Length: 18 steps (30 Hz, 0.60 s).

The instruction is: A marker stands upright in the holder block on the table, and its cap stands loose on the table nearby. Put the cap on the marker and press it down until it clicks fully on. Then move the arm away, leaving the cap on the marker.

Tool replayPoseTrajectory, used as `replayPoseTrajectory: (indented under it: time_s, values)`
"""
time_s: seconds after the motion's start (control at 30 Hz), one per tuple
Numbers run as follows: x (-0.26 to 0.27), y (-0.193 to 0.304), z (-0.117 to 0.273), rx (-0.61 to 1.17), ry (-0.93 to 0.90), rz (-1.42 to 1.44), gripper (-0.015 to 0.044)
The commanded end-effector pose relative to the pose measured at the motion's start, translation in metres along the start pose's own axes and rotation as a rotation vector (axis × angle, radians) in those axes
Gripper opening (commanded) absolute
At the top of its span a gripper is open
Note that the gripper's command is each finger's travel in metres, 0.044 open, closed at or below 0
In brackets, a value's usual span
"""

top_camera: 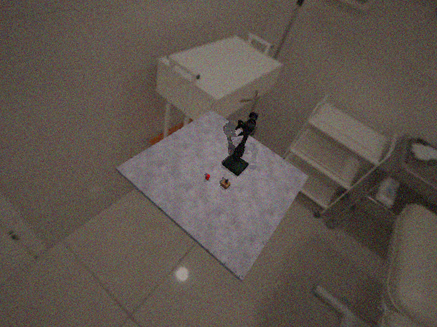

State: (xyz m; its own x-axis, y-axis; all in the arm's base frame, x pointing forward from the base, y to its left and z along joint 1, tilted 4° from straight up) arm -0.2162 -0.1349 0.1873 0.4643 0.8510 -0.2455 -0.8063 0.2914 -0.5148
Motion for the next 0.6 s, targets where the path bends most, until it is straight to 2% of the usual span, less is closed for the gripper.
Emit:
replayPoseTrajectory:
  time_s: [0.0, 0.17, 0.57]
  values:
    - [-0.001, -0.001, -0.001, 0.000, -0.005, -0.002, 0.0374]
    - [-0.027, -0.032, -0.031, 0.010, -0.122, -0.049, 0.0253]
    - [-0.054, -0.143, -0.121, 0.173, -0.383, -0.158, 0.0253]
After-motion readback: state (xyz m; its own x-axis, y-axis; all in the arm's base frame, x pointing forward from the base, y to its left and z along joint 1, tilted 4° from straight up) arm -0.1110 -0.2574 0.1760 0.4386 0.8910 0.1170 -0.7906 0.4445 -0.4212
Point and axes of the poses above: the point midway between the two fingers, 35 mm back from their tips, its own z axis back along the fingers, its own x axis across the jaws, y = z × x, the point moved 4 cm from there along z, back along the fingers, and after that the axes turned 10 degrees about z, right-handed, at the moved point
